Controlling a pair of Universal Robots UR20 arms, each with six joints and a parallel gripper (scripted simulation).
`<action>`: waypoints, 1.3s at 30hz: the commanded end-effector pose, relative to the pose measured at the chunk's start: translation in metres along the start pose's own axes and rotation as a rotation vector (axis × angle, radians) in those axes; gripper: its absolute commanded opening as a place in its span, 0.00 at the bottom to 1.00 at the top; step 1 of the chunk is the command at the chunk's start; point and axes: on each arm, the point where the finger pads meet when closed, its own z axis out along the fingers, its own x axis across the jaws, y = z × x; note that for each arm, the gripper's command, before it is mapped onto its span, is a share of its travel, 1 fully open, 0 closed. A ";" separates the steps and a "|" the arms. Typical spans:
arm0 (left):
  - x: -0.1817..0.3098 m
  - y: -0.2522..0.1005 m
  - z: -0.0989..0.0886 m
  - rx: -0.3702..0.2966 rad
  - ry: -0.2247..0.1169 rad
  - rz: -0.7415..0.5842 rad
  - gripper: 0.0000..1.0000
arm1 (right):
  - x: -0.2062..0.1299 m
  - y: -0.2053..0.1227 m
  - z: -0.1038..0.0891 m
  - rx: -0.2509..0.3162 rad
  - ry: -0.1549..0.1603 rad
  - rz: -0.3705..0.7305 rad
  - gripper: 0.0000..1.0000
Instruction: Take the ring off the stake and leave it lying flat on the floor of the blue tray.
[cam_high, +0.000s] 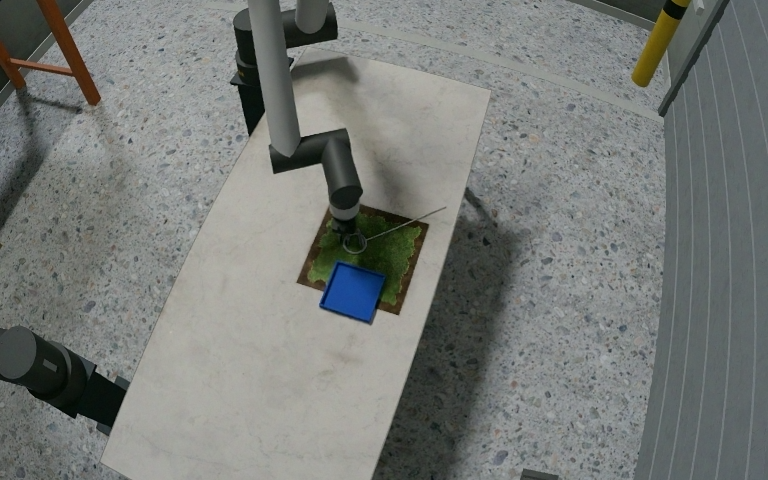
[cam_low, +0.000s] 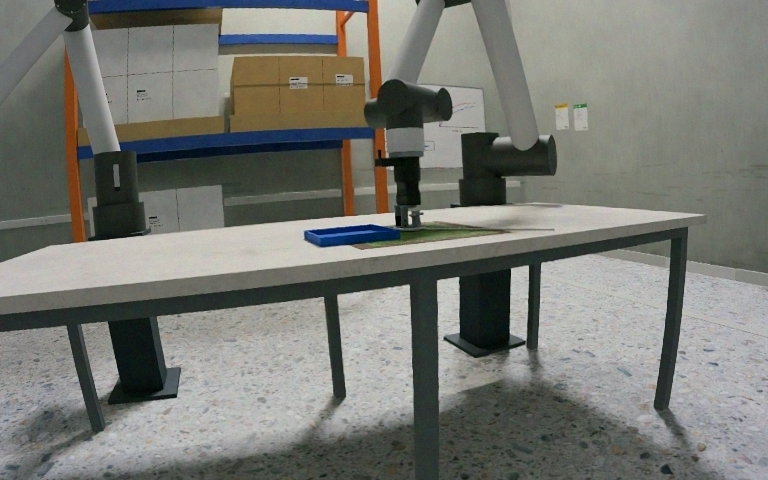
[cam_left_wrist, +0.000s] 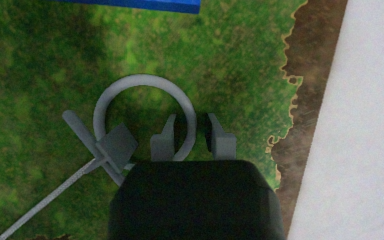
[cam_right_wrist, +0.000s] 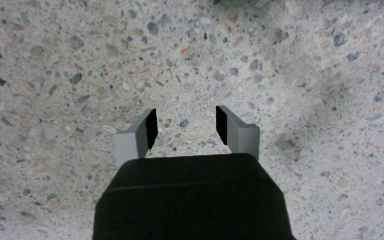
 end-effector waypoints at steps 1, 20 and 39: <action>0.000 -0.001 -0.001 0.001 -0.001 0.000 0.55 | 0.000 0.001 -0.001 -0.001 0.000 0.000 1.00; 0.000 -0.001 -0.001 0.001 -0.001 0.000 0.00 | 0.000 0.001 -0.001 -0.001 0.000 0.000 1.00; 0.000 -0.001 -0.001 0.001 -0.001 0.000 0.00 | 0.000 0.001 -0.001 -0.001 0.000 0.000 1.00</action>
